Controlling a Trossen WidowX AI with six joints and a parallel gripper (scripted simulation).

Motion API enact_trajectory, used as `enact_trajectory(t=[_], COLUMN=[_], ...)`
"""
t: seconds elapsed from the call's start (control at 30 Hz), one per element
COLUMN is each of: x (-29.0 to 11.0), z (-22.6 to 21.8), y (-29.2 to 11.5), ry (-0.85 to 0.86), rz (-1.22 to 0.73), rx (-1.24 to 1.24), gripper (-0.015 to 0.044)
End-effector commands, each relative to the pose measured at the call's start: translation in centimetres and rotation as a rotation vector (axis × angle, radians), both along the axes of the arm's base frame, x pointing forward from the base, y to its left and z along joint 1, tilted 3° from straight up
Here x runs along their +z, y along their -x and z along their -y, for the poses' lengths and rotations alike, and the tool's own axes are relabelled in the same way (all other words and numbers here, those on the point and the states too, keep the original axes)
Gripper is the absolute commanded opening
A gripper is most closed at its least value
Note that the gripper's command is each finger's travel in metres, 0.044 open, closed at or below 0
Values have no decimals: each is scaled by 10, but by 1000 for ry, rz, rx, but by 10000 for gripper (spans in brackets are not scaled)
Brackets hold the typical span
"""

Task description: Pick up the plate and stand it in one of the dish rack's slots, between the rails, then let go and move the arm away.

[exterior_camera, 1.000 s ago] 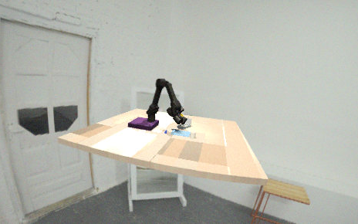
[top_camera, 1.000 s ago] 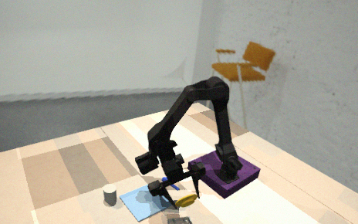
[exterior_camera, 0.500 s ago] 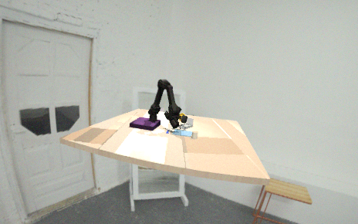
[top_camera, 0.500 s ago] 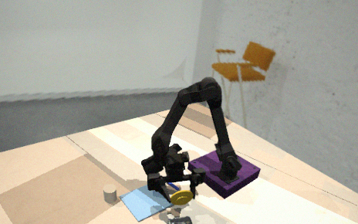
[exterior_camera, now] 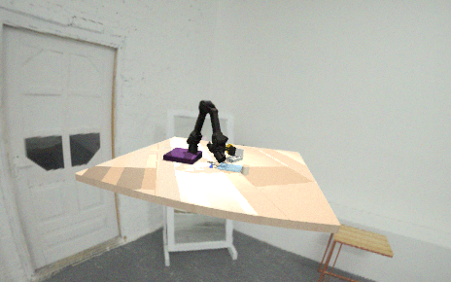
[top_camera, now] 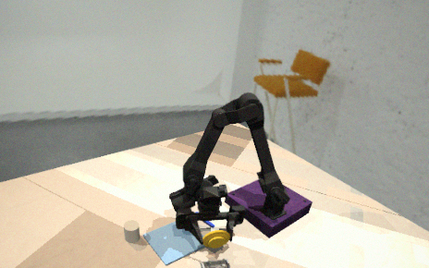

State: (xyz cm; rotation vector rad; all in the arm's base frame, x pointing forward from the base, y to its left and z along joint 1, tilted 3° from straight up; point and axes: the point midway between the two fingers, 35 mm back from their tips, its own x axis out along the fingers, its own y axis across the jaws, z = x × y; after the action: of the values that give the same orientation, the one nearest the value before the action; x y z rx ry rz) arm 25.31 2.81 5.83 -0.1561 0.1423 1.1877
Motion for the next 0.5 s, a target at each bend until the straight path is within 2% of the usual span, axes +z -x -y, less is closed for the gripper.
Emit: enact_trajectory(t=[0.0,0.47], x=[-9,-24], z=[-5,-17], y=[-1,-7], ry=[-9,1], rz=[-11,-4], rx=[0,2], gripper=[0,0])
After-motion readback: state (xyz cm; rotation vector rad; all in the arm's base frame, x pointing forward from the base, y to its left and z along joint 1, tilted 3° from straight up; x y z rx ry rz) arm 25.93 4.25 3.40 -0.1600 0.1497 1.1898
